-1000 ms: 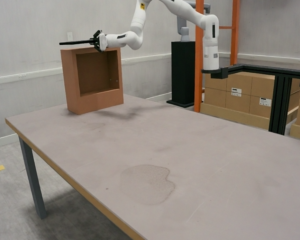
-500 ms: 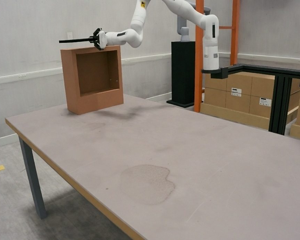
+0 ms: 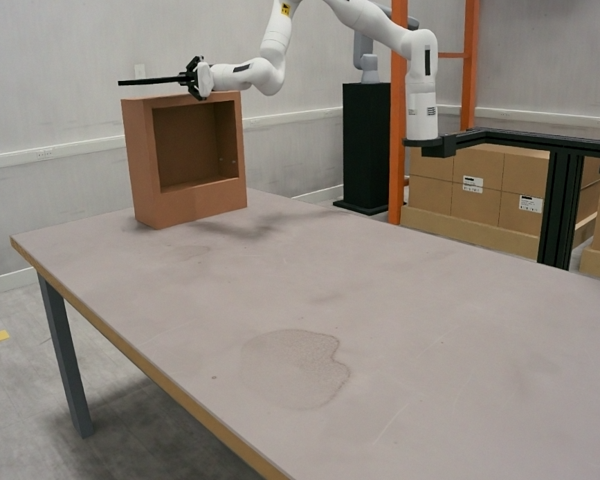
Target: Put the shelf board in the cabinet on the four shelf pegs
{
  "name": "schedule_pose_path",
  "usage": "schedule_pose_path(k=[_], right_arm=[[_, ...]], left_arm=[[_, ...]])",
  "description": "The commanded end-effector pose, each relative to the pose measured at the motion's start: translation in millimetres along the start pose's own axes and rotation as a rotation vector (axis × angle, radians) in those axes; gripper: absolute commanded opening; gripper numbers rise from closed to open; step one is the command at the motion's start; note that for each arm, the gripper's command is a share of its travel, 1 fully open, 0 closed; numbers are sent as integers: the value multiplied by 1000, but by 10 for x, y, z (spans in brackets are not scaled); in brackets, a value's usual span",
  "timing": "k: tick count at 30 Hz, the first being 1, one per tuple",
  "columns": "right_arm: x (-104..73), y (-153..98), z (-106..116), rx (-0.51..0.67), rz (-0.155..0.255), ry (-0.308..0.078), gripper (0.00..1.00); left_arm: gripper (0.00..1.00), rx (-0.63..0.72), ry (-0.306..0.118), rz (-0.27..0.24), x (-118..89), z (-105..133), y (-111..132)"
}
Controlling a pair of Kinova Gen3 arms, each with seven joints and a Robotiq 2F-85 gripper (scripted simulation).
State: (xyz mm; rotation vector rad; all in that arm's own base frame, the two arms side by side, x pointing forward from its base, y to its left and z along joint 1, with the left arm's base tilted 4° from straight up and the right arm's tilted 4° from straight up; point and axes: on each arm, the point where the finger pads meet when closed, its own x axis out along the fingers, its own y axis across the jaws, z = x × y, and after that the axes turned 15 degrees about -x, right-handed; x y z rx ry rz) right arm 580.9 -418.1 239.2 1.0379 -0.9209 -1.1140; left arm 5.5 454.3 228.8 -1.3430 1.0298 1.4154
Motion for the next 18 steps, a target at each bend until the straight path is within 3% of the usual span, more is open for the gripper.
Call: schedule_pose_path(k=[1,7,18], right_arm=[[1,22,3,3,0,-12,194],[-3,24,4,3,-7,-40,194],[-27,22,9,3,-38,-156,194]], left_arm=[[1000,0,-2,-1,-7,3,0],[1000,0,-2,-1,-7,3,0],[1000,0,-2,-1,-7,3,0]])
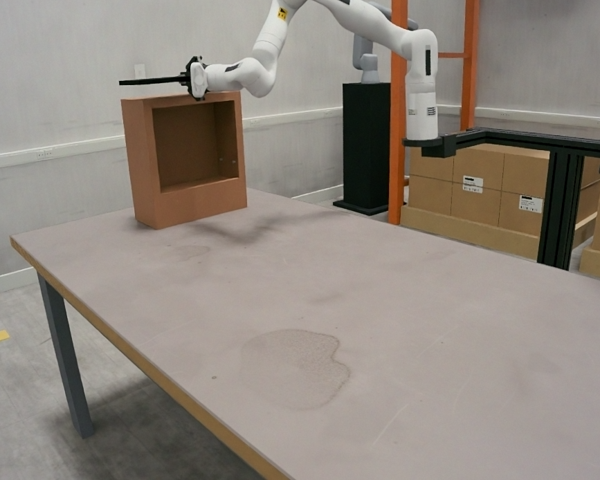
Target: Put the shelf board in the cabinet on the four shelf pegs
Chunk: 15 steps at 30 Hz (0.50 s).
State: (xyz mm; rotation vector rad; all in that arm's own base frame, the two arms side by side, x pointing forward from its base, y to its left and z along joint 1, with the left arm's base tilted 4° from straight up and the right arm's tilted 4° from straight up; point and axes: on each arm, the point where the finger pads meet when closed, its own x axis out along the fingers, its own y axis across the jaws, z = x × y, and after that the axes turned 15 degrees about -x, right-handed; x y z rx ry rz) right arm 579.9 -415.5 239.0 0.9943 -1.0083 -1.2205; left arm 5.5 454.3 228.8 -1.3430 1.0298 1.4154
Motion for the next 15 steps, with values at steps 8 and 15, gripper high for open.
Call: schedule_pose_path(k=[8,15], right_arm=[[-92,10,33,2,-22,-85,194],[-530,-29,173,2,-22,-85,194]], left_arm=[[1000,0,-2,-1,-7,3,0],[1000,0,-2,-1,-7,3,0]])
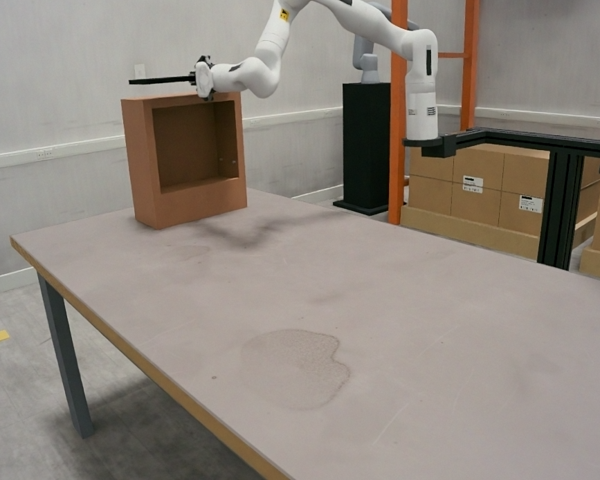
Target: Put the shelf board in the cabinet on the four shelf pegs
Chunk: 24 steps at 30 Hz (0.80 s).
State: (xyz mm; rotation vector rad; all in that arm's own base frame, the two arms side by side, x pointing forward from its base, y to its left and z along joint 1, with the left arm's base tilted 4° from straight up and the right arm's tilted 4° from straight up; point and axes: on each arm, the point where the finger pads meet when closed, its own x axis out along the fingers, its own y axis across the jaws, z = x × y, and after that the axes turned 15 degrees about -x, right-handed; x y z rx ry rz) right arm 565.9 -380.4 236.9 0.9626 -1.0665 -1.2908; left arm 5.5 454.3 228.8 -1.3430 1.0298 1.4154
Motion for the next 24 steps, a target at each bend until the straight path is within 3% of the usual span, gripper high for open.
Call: schedule_pose_path(k=[1,6,13,24], right_arm=[[-217,-13,98,2,1,1,194],[-444,-39,193,2,0,1,194],[-584,-55,252,2,0,1,194],[-646,-62,278,2,0,1,194]], left_arm=[[1000,0,-2,-1,-7,3,0],[1000,0,-2,-1,-7,3,0],[1000,0,-2,-1,-7,3,0],[1000,0,-2,-1,-7,3,0]])
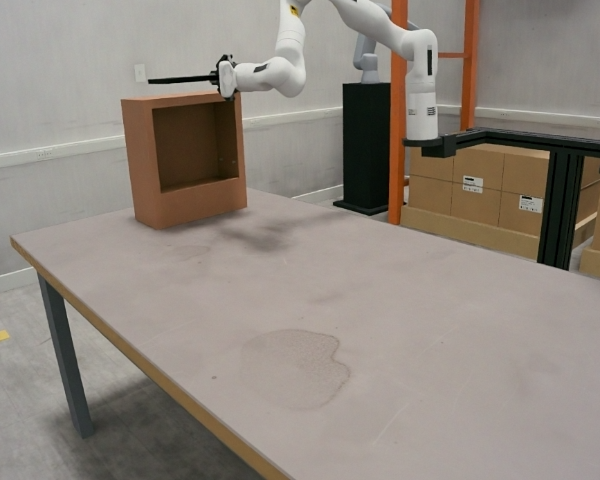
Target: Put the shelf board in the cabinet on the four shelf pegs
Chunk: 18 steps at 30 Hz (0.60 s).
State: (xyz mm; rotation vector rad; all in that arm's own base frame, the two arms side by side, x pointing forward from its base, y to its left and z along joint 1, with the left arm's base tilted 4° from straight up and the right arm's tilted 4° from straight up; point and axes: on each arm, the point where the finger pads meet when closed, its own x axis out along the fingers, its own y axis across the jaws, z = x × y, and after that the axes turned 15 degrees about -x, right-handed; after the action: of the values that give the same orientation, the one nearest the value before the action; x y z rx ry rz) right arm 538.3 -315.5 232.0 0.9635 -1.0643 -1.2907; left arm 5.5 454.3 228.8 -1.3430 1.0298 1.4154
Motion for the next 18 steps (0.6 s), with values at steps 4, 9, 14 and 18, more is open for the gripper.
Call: schedule_pose_path(k=[4,9,14,18], right_arm=[[0,11,1,3,1,0,194],[0,-39,-13,3,1,0,194],[0,-165,-47,3,1,0,194],[1,-238,-67,3,1,0,194]], left_arm=[[1000,0,-2,-1,-7,3,0],[1000,0,-2,-1,-7,3,0],[1000,0,-2,-1,-7,3,0],[1000,0,-2,-1,-7,3,0]])
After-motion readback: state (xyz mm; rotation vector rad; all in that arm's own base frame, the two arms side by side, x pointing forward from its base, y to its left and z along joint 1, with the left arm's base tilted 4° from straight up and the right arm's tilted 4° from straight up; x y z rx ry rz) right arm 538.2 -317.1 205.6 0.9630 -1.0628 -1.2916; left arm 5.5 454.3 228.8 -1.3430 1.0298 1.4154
